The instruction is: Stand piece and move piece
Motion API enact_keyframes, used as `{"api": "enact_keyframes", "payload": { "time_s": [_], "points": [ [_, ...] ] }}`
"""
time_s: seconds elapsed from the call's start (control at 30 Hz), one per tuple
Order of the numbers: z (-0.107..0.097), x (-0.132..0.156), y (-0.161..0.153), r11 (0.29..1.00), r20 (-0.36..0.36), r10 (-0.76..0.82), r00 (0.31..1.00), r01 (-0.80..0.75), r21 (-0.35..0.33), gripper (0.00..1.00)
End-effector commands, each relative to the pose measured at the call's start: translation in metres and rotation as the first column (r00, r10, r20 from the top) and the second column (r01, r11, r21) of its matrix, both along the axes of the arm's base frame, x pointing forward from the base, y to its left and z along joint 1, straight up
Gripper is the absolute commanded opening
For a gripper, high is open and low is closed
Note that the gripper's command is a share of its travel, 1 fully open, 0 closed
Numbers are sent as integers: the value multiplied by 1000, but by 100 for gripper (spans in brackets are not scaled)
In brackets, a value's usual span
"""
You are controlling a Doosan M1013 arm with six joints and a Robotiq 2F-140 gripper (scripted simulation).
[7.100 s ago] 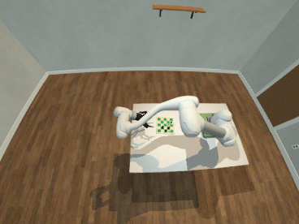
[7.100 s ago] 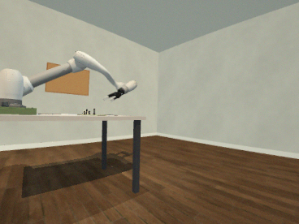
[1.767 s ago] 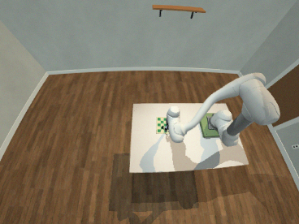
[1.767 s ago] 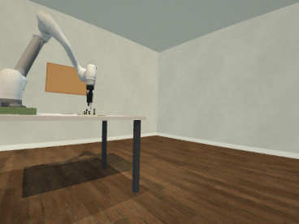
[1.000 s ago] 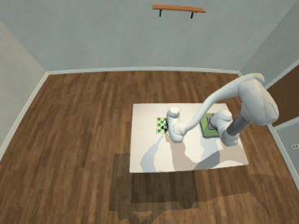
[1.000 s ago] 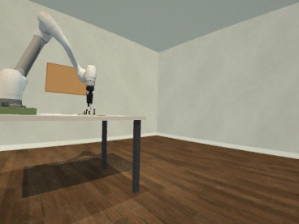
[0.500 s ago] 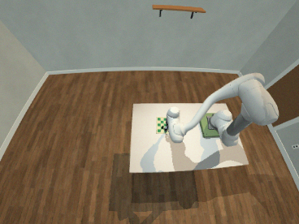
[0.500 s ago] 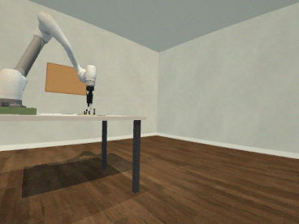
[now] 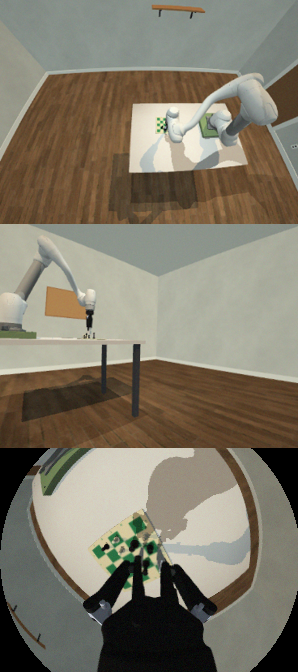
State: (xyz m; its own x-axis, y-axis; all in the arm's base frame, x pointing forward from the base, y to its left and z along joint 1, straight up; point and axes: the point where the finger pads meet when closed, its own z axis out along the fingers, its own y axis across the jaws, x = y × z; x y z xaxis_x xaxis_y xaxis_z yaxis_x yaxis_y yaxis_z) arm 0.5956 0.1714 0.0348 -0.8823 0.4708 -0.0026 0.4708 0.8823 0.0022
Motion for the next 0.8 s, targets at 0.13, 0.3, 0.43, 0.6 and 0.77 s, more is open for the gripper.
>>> {"api": "enact_keyframes", "payload": {
  "time_s": [0.13, 0.3, 0.43, 0.6, 0.77],
  "points": [
    [0, 0, 0, 1000, 0, 0, 1000, 0, 0, 22],
    [-4, 0, 0, 1000, 0, 0, 1000, 0, 0, 22],
    [-10, 0, 0, 1000, 0, 0, 1000, 0, 0, 22],
    [-18, 0, 0, 1000, 0, 0, 1000, 0, 0, 22],
    [-25, 0, 0, 1000, 0, 0, 1000, 0, 0, 22]
  ]
}}
